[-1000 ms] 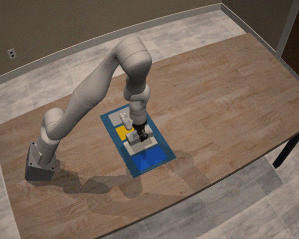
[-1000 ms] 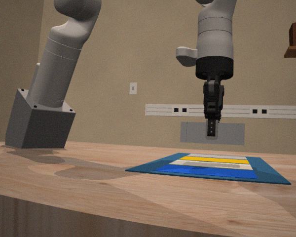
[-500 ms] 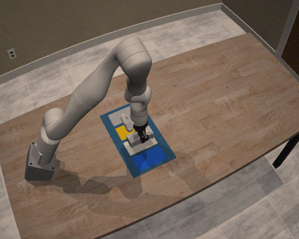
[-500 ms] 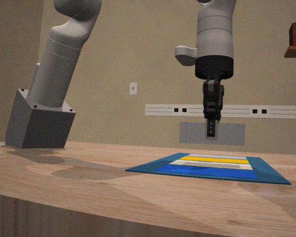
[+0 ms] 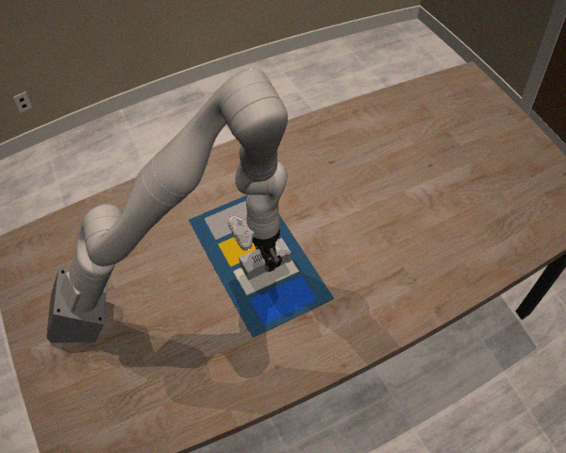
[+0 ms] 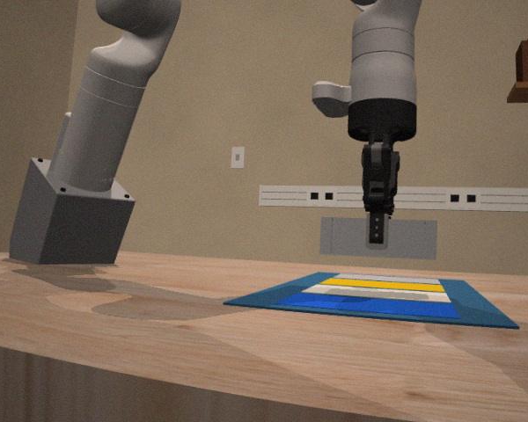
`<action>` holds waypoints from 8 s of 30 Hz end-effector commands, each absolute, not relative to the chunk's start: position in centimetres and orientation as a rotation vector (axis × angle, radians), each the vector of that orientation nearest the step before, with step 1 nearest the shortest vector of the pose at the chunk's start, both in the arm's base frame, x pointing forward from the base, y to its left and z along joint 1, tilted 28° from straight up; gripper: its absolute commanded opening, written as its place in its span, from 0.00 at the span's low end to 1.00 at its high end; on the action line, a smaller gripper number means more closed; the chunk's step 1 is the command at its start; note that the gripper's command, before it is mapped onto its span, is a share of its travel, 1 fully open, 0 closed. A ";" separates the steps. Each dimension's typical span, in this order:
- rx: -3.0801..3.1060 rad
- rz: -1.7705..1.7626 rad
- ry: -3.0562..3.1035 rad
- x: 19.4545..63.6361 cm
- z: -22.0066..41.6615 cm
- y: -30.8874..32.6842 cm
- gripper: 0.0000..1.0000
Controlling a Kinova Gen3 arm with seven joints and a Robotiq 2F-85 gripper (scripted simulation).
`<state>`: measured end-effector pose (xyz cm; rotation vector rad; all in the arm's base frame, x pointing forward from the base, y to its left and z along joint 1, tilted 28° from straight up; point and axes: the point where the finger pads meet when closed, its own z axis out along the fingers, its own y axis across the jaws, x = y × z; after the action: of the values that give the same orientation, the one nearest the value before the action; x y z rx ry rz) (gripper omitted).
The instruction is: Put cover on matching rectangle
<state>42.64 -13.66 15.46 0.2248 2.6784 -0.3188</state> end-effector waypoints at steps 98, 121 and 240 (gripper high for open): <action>0.224 -0.319 2.677 44.2 12.2 -14.7 0.00; 0.224 -0.319 2.677 44.2 12.2 -14.7 1.00; 0.224 -0.319 2.677 40.2 21.0 -12.1 1.00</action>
<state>40.16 -12.10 20.92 0.2248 2.6784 -0.3187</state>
